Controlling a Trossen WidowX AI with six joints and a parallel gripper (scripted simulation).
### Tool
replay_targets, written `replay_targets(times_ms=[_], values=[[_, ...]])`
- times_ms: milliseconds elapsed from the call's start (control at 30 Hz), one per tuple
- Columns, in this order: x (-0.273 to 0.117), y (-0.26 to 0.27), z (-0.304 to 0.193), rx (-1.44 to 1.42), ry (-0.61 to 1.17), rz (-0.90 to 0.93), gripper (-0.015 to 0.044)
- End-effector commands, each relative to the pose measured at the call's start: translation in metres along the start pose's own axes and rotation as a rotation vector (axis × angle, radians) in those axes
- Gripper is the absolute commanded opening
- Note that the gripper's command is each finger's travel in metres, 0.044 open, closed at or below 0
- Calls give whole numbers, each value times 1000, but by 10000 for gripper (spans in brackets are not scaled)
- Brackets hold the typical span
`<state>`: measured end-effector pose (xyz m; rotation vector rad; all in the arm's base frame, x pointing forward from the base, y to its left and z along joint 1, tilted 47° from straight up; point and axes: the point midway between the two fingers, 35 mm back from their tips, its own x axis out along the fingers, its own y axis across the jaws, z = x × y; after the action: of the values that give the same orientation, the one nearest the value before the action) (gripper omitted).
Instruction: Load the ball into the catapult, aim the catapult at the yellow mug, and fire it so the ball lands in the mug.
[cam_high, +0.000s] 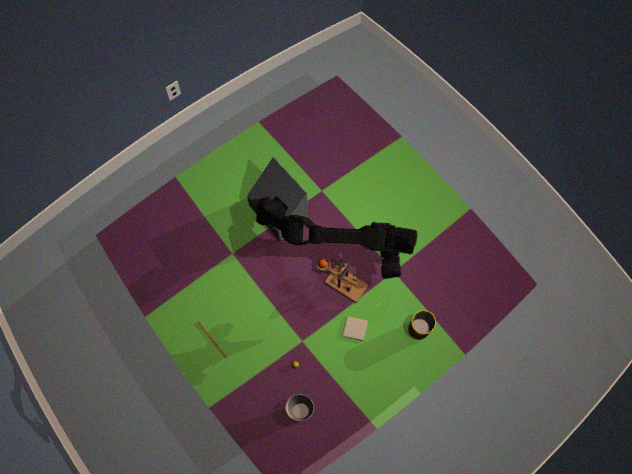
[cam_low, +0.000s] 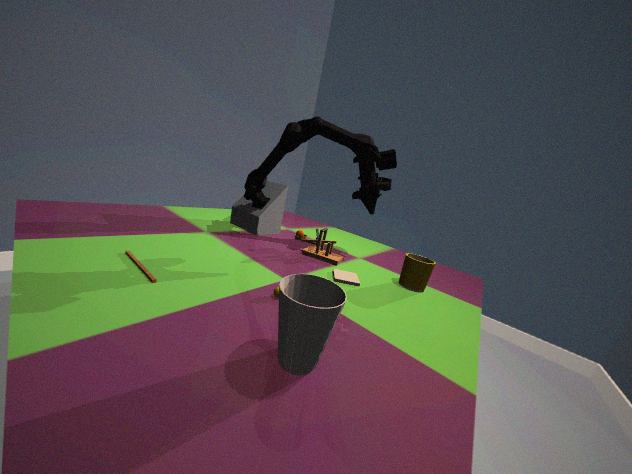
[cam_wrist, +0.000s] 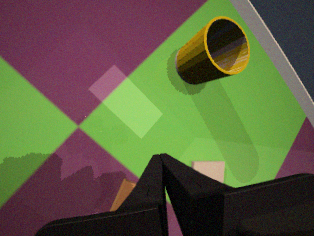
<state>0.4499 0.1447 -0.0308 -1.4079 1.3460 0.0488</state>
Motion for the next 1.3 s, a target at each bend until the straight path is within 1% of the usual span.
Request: replay_targets(times_ms=[0,633,1267], values=[[0,13,-11,-87,37,-13,0],[1,83,-84,-670,275,-69,0],[-4,116,-158,-1168,484,-105,0]])
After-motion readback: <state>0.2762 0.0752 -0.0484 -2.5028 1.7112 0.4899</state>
